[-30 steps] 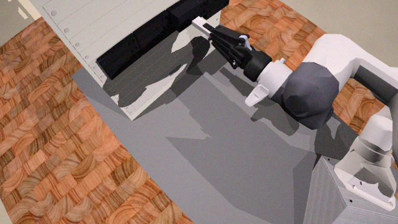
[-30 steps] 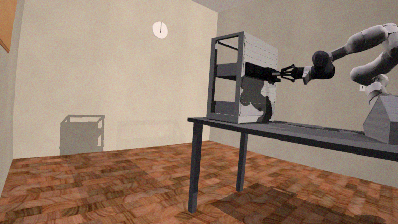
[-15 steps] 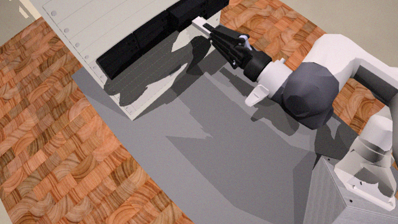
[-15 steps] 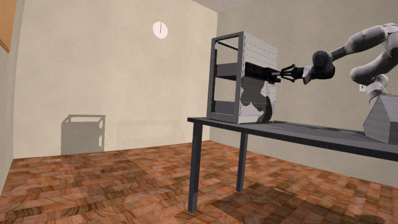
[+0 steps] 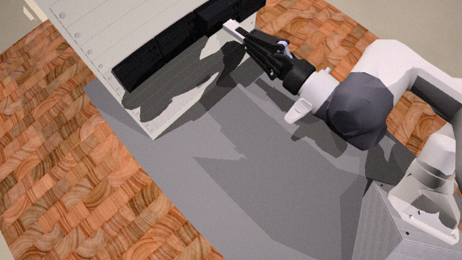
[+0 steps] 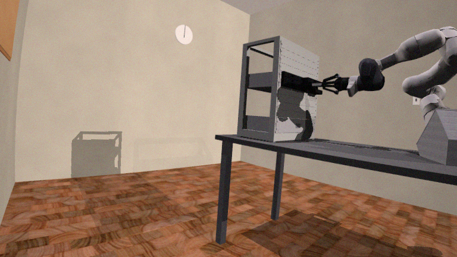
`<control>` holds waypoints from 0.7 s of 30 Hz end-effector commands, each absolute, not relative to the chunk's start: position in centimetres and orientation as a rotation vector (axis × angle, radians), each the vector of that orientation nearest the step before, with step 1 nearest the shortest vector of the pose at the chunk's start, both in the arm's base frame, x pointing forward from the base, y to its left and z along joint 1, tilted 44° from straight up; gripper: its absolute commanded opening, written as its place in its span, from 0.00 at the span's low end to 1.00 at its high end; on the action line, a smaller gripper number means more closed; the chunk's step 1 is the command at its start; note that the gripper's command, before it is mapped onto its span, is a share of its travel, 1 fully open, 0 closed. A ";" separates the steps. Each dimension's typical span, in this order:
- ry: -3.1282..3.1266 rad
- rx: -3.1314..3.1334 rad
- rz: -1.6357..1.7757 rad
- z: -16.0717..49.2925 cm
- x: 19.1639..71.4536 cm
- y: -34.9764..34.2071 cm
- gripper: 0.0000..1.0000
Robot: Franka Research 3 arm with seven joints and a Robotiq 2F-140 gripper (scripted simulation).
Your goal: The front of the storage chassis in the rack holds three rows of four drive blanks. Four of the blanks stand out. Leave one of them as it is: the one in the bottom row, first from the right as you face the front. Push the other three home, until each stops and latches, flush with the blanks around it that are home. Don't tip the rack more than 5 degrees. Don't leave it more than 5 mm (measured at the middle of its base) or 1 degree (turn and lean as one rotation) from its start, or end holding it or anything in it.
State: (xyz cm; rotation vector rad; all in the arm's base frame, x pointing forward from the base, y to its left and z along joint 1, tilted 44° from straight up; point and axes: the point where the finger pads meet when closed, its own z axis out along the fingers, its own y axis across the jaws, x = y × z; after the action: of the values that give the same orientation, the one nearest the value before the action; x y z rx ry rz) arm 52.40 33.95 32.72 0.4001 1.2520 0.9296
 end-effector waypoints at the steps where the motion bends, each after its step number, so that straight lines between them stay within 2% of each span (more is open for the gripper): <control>1: 1.251 0.400 0.928 32.7 52.5 33.8 0.00; 21: 1.251 0.400 0.928 33.0 53.4 33.9 0.00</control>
State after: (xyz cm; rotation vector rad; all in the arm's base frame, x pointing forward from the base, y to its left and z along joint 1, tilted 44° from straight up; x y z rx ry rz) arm 53.34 33.64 32.82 0.4028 1.2520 0.9205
